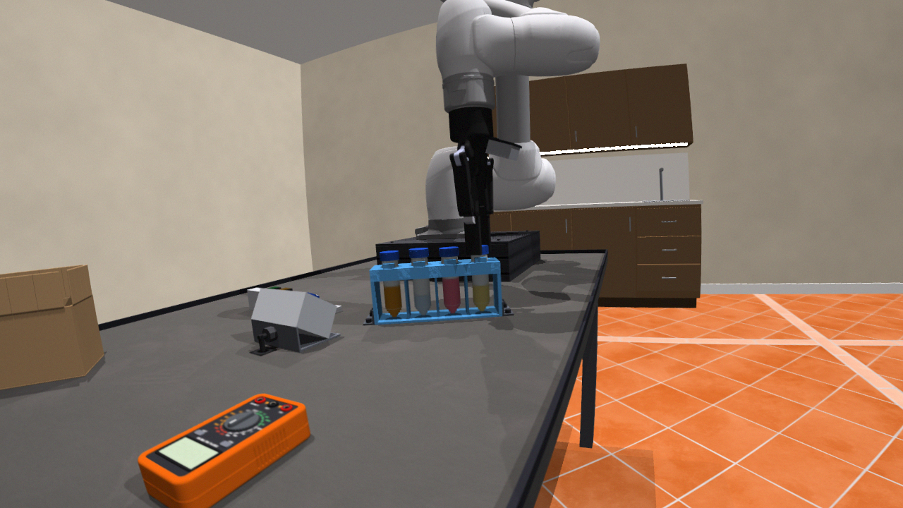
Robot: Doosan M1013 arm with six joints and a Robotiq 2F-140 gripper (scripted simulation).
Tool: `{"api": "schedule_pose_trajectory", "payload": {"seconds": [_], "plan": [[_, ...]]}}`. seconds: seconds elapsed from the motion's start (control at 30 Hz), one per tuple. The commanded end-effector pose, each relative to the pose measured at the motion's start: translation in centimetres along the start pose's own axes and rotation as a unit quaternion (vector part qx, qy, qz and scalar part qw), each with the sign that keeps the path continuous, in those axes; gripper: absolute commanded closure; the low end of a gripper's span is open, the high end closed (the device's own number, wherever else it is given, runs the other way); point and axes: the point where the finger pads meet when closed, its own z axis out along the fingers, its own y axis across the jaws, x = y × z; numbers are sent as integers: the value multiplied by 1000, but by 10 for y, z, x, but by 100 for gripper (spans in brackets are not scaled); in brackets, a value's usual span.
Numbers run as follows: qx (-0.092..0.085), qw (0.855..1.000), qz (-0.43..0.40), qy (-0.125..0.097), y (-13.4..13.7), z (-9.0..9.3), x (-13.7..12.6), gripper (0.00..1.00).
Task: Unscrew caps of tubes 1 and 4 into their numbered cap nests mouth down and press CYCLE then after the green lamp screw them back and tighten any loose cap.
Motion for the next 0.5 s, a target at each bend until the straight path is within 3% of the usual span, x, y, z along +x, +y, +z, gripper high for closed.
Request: {"api": "schedule_pose_trajectory", "payload": {"seconds": [0.0,0.13,0.27,0.47], "plan": [[0,1000,0,0,0,-1,0,70],[0,1000,0,0,0,-1,0,70],[-1,995,-100,0,0,-1,0,70],[-1,969,-247,0,0,-1,0,70]]}}
